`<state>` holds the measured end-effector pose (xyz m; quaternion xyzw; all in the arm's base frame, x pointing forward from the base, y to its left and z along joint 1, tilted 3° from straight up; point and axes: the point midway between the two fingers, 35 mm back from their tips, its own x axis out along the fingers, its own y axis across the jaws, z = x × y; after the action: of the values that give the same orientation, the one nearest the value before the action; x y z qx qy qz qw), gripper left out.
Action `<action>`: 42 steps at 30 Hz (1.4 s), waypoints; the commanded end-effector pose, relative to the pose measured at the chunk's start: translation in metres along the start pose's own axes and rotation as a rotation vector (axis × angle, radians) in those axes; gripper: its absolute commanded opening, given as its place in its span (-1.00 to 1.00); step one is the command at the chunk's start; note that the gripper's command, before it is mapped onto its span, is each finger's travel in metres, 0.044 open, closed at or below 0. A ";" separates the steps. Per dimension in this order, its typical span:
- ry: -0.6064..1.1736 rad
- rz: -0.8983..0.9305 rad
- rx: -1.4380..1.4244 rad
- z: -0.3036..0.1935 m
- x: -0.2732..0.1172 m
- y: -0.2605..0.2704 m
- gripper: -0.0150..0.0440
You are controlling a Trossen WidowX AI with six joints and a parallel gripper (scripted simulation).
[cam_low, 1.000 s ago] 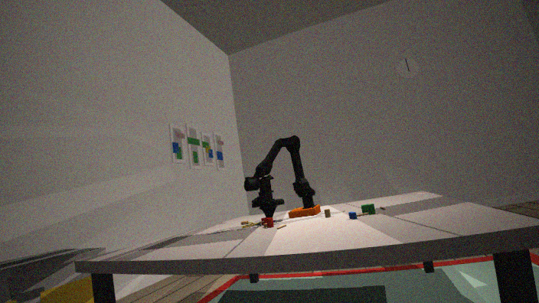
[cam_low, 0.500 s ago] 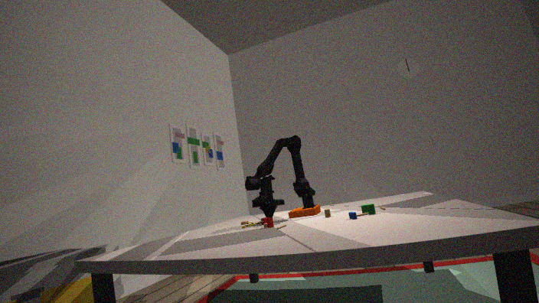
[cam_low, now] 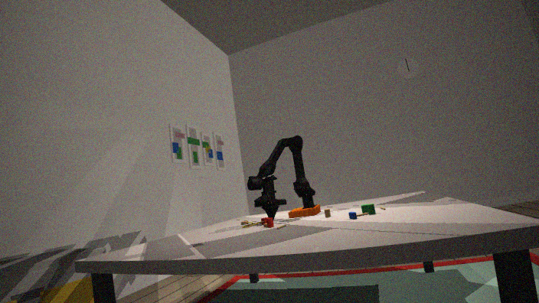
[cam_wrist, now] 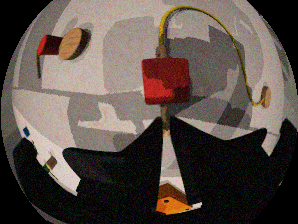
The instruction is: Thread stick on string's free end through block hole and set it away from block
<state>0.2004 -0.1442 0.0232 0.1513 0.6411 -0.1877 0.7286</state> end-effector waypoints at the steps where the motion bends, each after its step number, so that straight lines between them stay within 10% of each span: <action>1: 0.003 0.000 -0.002 -0.007 0.001 0.000 -0.49; 42: 0.004 -0.005 -0.002 -0.049 -0.001 0.000 -0.49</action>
<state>0.1624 -0.1244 0.0198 0.1490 0.6397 -0.1897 0.7298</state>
